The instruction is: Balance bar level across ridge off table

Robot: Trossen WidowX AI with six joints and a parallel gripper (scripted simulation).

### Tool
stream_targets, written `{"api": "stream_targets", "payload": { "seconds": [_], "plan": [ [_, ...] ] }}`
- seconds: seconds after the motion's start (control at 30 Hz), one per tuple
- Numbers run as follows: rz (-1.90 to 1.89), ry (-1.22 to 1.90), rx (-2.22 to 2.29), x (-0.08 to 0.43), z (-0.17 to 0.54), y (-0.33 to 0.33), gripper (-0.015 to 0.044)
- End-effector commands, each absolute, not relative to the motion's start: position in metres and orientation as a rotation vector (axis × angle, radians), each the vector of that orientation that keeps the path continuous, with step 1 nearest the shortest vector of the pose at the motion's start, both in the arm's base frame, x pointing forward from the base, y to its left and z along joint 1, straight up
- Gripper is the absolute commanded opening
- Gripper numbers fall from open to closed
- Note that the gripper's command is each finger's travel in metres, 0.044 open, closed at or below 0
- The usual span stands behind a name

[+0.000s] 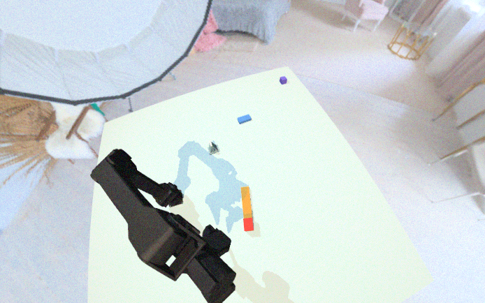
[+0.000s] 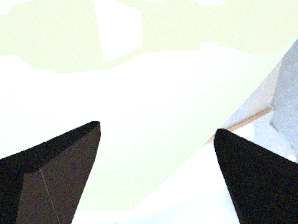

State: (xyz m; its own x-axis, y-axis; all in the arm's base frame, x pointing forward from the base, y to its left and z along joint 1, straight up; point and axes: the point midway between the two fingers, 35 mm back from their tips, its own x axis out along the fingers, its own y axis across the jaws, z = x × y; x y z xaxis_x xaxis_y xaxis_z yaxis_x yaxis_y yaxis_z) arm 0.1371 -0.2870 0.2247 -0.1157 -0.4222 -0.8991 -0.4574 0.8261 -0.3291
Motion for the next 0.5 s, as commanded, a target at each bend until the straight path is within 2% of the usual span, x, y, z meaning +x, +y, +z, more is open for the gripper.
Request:
{"api": "stream_targets", "payload": {
  "seconds": [0.0,0.47],
  "plan": [
    [0.158,1.69,-0.736,0.161,0.214,-0.275,0.0315],
    [0.536,1.533,-0.898,0.228,0.185,-0.222,0.0315]
  ]
}}
